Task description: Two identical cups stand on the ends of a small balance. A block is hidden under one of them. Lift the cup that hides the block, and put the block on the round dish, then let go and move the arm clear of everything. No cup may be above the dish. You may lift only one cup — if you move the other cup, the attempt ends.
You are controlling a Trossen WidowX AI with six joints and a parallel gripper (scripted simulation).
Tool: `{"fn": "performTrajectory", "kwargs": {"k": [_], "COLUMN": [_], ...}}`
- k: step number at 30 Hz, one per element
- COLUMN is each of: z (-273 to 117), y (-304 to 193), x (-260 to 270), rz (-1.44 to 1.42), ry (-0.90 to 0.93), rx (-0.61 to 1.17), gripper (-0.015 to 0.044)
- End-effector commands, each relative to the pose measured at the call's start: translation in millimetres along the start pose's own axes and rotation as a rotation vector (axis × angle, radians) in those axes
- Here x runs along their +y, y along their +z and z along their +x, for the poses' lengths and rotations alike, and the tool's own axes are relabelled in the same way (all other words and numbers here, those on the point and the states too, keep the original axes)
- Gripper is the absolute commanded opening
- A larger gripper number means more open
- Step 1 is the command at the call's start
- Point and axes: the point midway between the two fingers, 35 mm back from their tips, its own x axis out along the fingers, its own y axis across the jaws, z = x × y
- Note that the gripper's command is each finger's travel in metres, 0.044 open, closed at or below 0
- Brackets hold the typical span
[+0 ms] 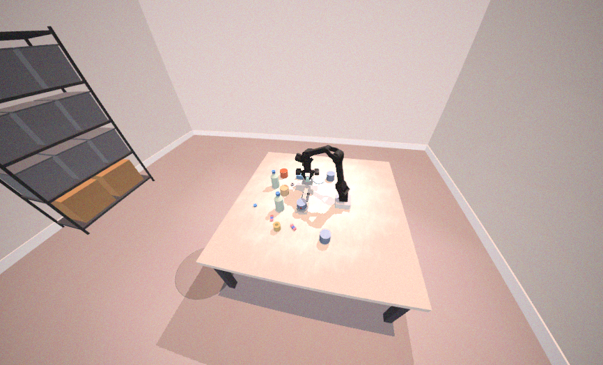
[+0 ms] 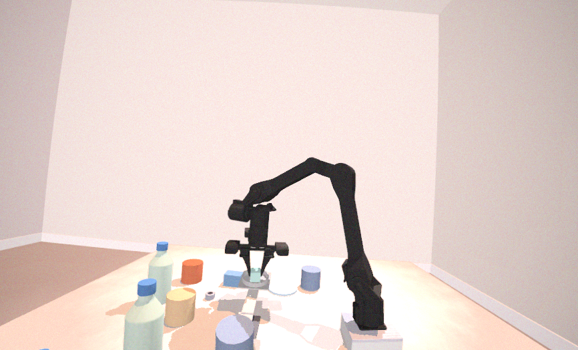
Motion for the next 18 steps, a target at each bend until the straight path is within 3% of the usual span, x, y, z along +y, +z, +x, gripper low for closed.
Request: {"fn": "performTrajectory", "kwargs": {"k": [1,5,18], "z": [2,-5,-67], "y": [-1,0,1], "x": [-1,0,2], "rz": [0.003,0.003,-0.001], "ry": [-0.006,-0.006,-0.005], "rx": [0.001,0.001,-0.001], "gripper": [0.0102,0.0,0.0]}}
